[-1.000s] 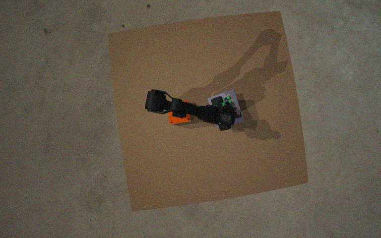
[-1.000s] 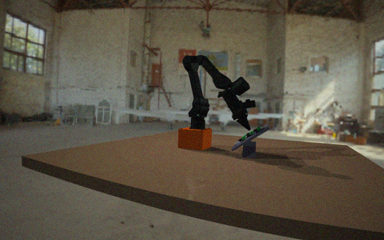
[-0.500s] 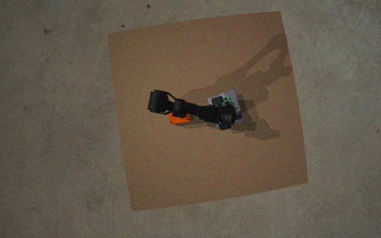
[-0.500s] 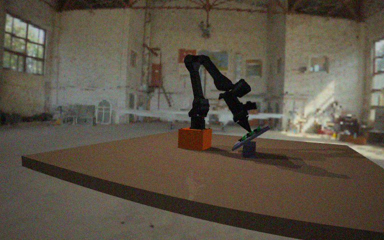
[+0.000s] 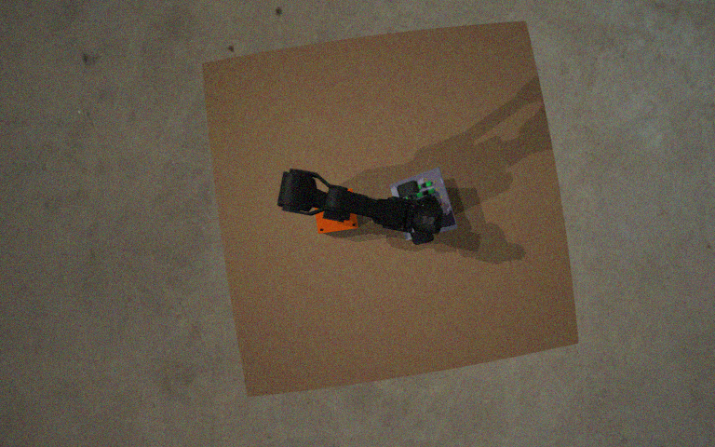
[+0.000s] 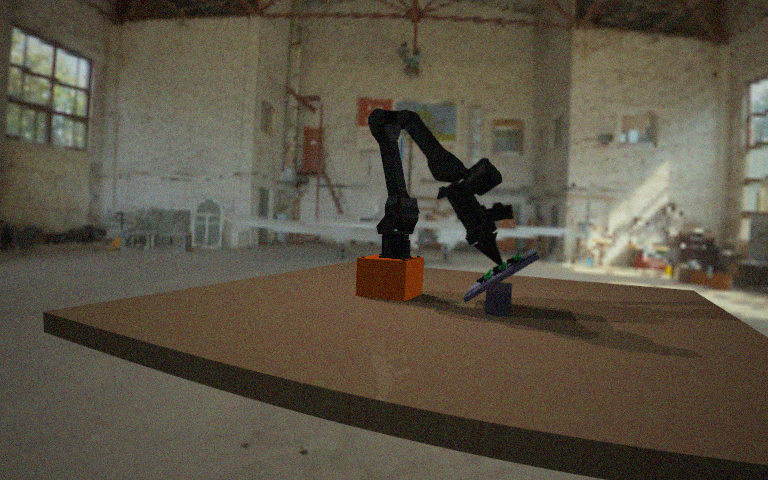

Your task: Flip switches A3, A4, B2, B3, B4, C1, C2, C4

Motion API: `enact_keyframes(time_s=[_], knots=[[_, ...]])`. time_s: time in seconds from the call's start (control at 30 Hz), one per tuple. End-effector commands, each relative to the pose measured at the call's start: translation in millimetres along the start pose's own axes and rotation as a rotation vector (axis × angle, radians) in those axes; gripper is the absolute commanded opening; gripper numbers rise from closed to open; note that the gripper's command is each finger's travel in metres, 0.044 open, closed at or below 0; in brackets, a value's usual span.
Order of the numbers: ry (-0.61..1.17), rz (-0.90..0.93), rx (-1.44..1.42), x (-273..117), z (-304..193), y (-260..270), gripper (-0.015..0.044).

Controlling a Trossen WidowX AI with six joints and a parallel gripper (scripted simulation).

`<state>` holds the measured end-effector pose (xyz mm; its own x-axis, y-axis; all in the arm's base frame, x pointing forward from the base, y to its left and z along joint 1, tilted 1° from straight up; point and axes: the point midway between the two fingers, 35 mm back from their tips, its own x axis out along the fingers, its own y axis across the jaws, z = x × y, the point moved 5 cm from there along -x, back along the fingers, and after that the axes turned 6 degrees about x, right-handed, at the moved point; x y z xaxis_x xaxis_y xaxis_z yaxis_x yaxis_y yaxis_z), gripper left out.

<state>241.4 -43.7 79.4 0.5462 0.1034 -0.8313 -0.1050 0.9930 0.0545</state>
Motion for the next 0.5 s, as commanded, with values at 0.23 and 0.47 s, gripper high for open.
enact_keyframes(time_s=[0.23,0.47], knots=[[0.002,-0.003,0.003,1.5,-0.4,-0.2,0.0],[0.002,-0.003,0.003,2.4,-0.4,-0.2,0.0]])
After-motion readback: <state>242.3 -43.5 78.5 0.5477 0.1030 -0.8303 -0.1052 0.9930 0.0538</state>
